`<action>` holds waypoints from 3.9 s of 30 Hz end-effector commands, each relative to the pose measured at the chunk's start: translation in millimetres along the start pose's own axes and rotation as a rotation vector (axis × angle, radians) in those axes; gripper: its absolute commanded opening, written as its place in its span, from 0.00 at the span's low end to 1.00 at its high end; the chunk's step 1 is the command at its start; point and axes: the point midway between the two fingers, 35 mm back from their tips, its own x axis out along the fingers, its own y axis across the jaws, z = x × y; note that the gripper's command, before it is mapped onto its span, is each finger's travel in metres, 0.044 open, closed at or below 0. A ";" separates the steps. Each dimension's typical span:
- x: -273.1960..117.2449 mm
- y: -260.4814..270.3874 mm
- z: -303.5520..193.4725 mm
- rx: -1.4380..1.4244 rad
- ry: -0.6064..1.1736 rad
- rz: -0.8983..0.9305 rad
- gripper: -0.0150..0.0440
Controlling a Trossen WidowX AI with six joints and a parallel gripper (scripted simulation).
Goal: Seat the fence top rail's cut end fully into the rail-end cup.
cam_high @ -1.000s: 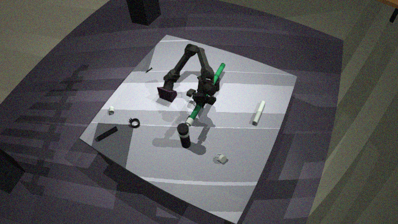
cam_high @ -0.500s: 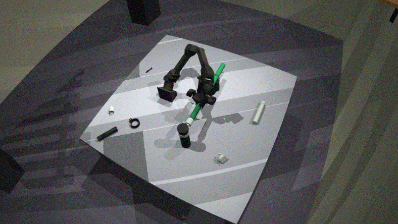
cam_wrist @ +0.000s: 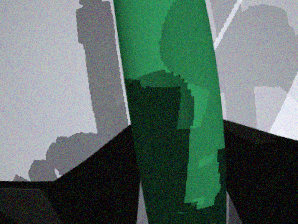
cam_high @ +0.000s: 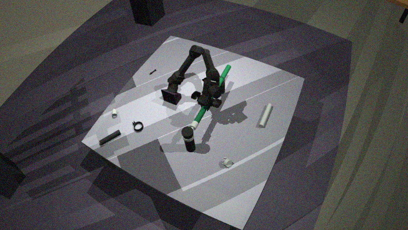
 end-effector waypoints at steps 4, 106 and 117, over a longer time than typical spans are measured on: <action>-1.0 0.1 2.0 0.000 -0.006 0.001 0.25; -7.8 4.3 19.5 -0.002 0.011 -0.008 0.25; -4.9 3.9 24.5 -0.003 0.010 -0.008 0.25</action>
